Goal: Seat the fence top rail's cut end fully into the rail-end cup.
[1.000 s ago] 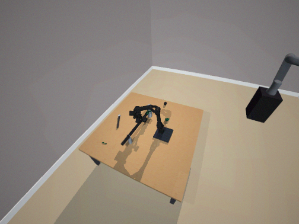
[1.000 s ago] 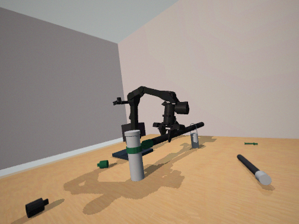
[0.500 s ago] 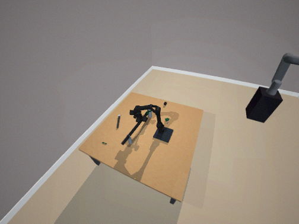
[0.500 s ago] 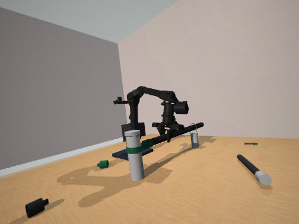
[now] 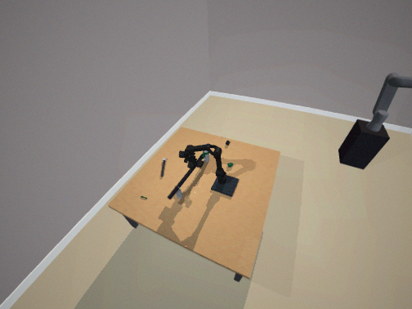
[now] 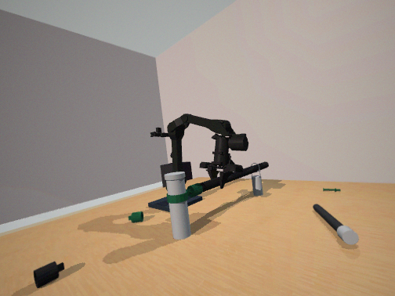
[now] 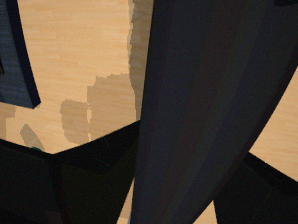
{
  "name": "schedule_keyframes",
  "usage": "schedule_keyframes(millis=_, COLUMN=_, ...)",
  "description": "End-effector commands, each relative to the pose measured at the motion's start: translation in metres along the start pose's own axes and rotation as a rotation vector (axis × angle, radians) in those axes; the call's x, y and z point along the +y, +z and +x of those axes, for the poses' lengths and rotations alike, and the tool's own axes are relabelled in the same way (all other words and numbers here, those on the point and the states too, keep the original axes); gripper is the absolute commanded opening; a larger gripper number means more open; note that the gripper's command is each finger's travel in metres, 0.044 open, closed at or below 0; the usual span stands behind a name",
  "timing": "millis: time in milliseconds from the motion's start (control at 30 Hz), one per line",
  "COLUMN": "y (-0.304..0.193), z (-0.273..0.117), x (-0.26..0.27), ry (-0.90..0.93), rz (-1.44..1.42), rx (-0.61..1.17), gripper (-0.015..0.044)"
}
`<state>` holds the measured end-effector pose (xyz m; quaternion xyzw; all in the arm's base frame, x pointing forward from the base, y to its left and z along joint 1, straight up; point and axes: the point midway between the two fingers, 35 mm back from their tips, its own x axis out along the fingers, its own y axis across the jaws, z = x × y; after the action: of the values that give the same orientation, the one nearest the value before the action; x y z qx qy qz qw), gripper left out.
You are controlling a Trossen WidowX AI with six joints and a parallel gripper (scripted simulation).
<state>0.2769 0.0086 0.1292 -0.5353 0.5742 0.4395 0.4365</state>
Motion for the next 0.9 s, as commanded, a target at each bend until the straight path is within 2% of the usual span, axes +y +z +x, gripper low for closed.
schedule_keyframes(millis=0, y=-0.0073, z=-0.0025, x=-0.0013, ry=-0.017, rz=0.008, rx=0.012, gripper=0.0000)
schedule_keyframes(millis=633, y=-0.0055, z=0.0016, x=-0.0007, ry=-0.001, rz=-0.002, rx=0.000, gripper=0.0000)
schedule_keyframes(millis=867, y=-0.0055, z=0.0016, x=-0.0007, ry=-0.001, rz=-0.002, rx=0.000, gripper=0.0184)
